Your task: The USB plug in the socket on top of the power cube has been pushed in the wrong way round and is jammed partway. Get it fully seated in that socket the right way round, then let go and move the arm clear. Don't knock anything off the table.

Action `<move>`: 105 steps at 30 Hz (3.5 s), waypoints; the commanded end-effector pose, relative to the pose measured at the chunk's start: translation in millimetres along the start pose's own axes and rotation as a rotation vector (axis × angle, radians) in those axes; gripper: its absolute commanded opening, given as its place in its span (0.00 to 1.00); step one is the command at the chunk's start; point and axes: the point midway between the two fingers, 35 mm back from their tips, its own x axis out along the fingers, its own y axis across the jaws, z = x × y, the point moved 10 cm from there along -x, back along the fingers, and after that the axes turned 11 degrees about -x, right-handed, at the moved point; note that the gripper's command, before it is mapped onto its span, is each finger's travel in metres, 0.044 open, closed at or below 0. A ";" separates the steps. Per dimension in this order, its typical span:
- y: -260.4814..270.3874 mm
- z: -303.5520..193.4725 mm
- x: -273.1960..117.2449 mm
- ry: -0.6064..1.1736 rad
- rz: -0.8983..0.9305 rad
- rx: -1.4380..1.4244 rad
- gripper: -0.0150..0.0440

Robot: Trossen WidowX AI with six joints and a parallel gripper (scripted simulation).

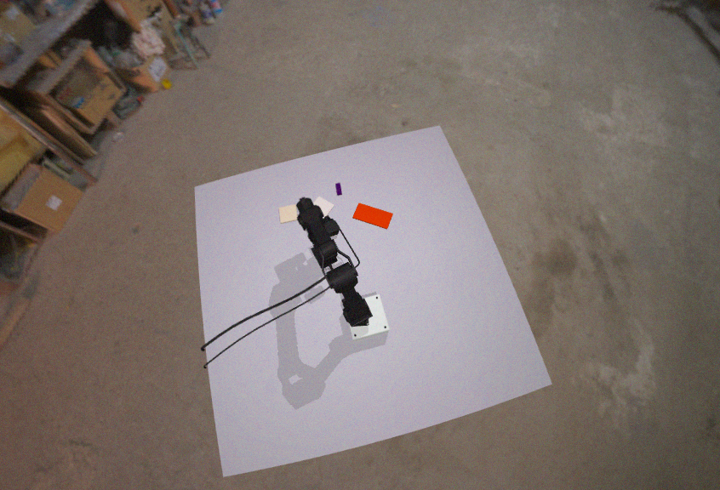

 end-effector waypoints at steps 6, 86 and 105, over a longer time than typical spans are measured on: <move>0.0 0.4 1.8 0.011 0.002 0.010 0.25; -1.0 1.6 11.6 0.037 0.008 0.023 0.25; -1.1 1.7 13.9 0.037 0.008 0.023 0.25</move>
